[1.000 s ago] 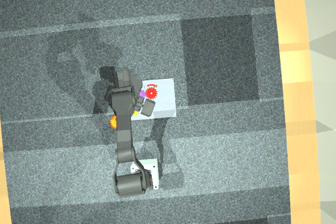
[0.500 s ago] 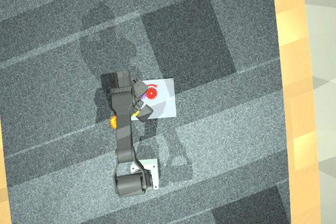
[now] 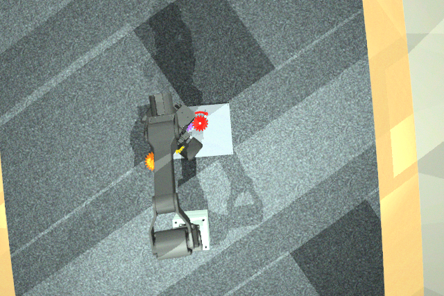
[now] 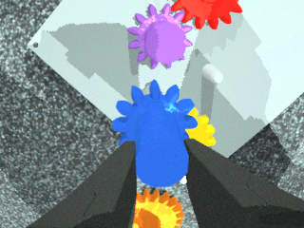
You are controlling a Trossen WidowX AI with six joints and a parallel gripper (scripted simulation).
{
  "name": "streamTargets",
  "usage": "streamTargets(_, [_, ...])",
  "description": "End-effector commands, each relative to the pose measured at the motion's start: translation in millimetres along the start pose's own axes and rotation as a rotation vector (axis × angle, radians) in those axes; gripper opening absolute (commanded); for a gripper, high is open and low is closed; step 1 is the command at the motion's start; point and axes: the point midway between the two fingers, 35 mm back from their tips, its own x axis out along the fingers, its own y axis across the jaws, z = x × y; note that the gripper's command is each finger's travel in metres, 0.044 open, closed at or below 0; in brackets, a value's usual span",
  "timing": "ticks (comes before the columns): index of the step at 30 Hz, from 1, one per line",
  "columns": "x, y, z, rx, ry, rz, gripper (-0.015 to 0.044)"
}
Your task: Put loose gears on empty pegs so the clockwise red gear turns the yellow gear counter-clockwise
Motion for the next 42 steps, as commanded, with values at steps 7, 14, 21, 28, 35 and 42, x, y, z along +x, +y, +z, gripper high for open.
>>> streamTargets(7, [15.9, -1.9, 0.1, -0.118, -0.001, -0.005, 0.0])
streamTargets(14, [24.4, -1.5, 0.5, -0.047, -0.001, -0.005, 0.0])
streamTargets(21, [35.2, -1.2, -0.1, 0.135, -0.002, -0.005, 0.0])
streamTargets(28, [41.5, -2.0, -0.2, 0.304, -0.002, -0.005, 0.0])
streamTargets(35, [41.6, -1.8, 0.5, 0.309, -0.002, -0.005, 0.0])
streamTargets(42, [43.0, -1.3, -0.1, 0.146, -0.002, -0.005, 0.0])
